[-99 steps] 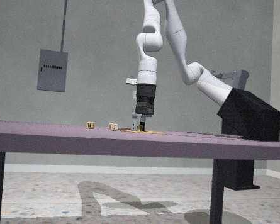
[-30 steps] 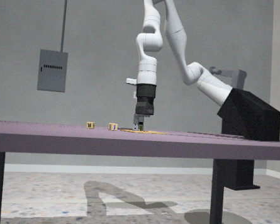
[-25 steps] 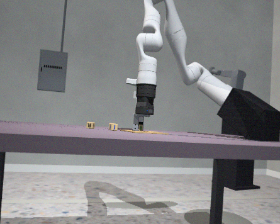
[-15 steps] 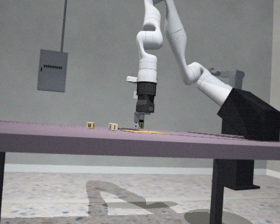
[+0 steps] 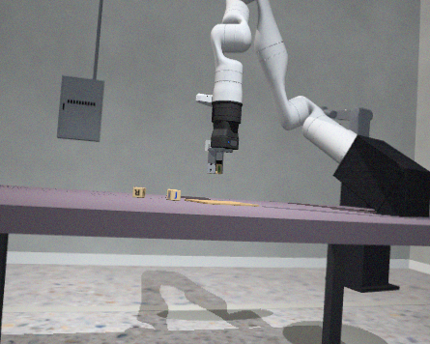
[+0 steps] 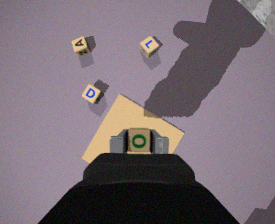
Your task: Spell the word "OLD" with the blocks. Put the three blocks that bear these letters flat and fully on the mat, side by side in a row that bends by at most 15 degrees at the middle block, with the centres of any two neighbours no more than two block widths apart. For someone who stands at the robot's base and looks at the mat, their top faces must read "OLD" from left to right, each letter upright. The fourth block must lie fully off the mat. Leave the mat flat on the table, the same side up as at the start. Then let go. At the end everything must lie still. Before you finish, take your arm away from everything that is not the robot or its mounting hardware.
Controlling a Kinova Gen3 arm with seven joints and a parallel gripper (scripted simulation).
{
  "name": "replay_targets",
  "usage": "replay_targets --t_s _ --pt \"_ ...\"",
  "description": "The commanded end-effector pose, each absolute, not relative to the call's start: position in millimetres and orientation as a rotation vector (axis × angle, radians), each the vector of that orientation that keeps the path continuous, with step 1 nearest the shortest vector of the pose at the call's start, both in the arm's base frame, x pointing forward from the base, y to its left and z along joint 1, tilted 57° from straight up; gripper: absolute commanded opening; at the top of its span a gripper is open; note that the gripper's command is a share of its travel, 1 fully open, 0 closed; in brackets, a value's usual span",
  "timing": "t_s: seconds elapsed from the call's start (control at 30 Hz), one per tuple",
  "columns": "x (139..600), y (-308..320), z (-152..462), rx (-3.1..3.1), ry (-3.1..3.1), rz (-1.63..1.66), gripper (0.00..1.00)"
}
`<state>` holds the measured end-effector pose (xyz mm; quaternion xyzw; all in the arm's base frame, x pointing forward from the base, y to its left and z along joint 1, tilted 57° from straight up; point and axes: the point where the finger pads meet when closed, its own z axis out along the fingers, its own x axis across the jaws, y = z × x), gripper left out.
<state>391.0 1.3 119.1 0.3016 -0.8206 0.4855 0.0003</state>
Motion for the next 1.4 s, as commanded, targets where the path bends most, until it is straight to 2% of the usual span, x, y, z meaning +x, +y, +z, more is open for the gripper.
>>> replay_targets --t_s 0.0,0.9,1.37 --pt "390.9 19.7 124.9 0.977 -2.6 1.512 0.49" --pt "386.8 29.4 131.3 0.991 -2.586 1.509 0.49" --pt "385.5 28.4 124.5 1.197 -2.381 1.445 0.49"
